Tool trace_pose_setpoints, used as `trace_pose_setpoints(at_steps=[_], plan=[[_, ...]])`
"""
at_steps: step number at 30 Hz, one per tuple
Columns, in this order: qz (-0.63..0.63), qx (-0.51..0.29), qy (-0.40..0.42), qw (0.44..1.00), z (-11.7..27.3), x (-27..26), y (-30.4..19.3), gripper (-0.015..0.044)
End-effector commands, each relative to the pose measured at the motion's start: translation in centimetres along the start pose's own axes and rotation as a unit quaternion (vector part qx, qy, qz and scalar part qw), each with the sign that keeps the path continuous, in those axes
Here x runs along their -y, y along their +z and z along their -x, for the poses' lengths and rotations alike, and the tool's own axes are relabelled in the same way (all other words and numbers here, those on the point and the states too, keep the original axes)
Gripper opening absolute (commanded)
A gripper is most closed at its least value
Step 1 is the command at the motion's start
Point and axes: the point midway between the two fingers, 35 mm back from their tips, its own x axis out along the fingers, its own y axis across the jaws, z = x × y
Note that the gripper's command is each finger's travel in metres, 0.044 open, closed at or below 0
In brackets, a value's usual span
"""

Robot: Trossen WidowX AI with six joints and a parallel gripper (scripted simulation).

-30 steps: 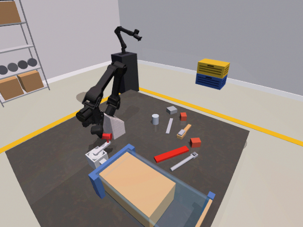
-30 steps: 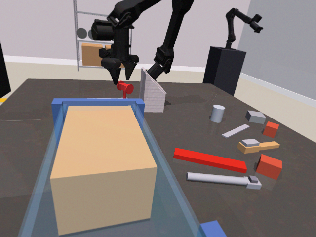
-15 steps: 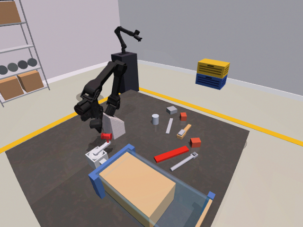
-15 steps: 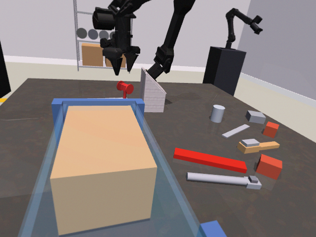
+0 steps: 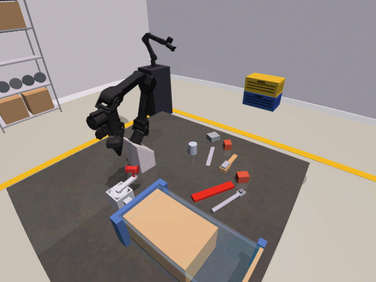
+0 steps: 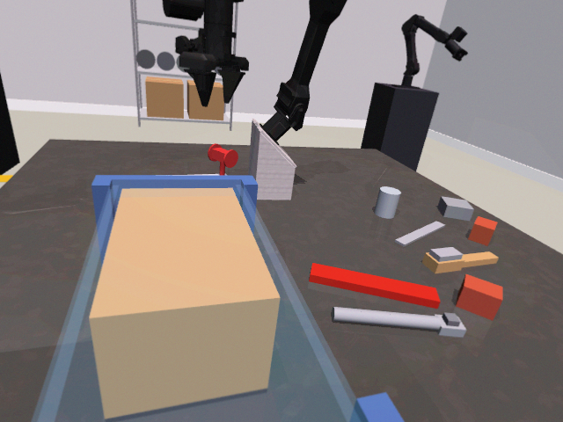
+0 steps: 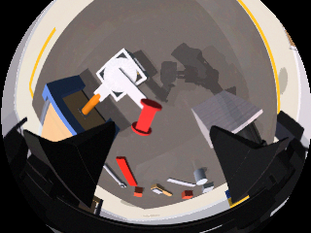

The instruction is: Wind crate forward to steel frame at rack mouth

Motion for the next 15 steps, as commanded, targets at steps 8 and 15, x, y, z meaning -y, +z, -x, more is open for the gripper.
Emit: trace_pose_setpoints(at_steps=[8,15], plan=[[0.0,0.012,-0.007,1.0,-0.8,-10.7,3.8,0.044],[0.0,0.013,-0.008,1.0,-1.0,-11.4,4.0,0.044]])
